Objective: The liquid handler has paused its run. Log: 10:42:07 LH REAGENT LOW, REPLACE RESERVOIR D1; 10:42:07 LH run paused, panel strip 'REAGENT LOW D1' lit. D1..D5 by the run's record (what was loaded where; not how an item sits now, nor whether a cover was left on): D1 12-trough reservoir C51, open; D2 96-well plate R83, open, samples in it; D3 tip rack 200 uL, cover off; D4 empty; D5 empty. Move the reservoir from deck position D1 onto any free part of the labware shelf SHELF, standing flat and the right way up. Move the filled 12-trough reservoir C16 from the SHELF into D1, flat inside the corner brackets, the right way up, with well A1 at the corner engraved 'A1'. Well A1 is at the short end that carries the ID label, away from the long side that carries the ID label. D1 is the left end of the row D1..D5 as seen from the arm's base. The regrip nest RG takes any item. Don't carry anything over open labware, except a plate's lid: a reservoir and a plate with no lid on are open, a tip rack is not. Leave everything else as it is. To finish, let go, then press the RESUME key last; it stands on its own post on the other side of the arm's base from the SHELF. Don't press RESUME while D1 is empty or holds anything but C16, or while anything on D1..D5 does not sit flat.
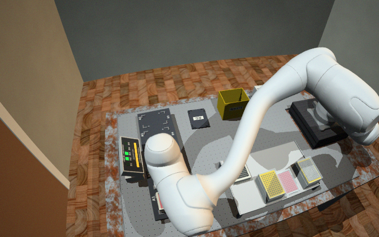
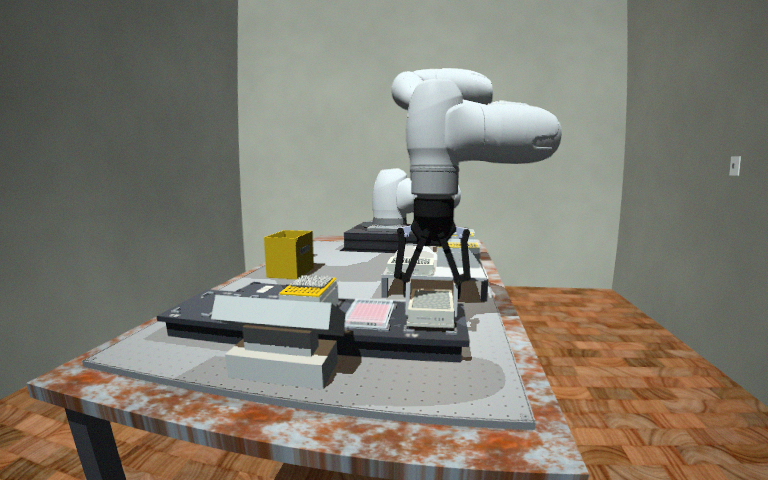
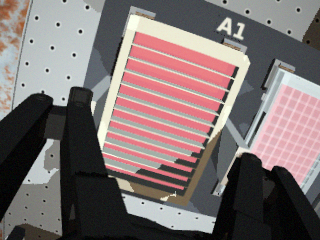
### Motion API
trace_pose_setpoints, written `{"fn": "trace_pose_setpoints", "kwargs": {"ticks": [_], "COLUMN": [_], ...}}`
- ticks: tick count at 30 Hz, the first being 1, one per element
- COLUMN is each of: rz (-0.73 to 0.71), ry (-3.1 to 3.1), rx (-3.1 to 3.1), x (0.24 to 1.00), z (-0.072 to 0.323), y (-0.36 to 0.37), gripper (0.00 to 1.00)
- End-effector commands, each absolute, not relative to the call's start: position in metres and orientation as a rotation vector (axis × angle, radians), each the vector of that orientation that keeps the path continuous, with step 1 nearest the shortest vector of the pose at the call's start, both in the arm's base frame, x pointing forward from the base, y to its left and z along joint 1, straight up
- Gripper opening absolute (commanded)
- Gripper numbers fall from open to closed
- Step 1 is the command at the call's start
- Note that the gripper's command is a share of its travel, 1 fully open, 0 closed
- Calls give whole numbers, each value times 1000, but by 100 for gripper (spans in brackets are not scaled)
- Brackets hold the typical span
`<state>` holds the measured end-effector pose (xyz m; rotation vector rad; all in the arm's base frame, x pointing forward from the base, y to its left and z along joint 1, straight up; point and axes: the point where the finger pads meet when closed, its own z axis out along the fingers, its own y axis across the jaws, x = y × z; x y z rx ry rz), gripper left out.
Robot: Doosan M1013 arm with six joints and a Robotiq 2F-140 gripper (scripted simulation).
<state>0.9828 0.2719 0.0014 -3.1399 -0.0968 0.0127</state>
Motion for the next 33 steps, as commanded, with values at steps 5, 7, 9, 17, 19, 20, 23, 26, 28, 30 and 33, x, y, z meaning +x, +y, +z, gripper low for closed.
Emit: {"fn": "trace_pose_setpoints", "kwargs": {"ticks": [5,7,9,17,19,20,23,26,28,30,33], "rz": [12,12,12,12,12,12,12,12,12,12,12], "ry": [-97,-97,-97,-97,-97,-97,-97,-97,-97,-97,-97], "rx": [-3140,-3140,-3140,-3140,-3140,-3140,-3140,-3140,-3140,-3140,-3140], "x": [983,983,983,983,983,983,983,983,983,983,983], "z": [2,2,2,1,0,0,-1,-2,-3,-4,-4], "y": [272,272,272,272,272,272,272,272,272,272,272], "gripper": [0,0,0,0,0,0,0,0,0,0,0]}}
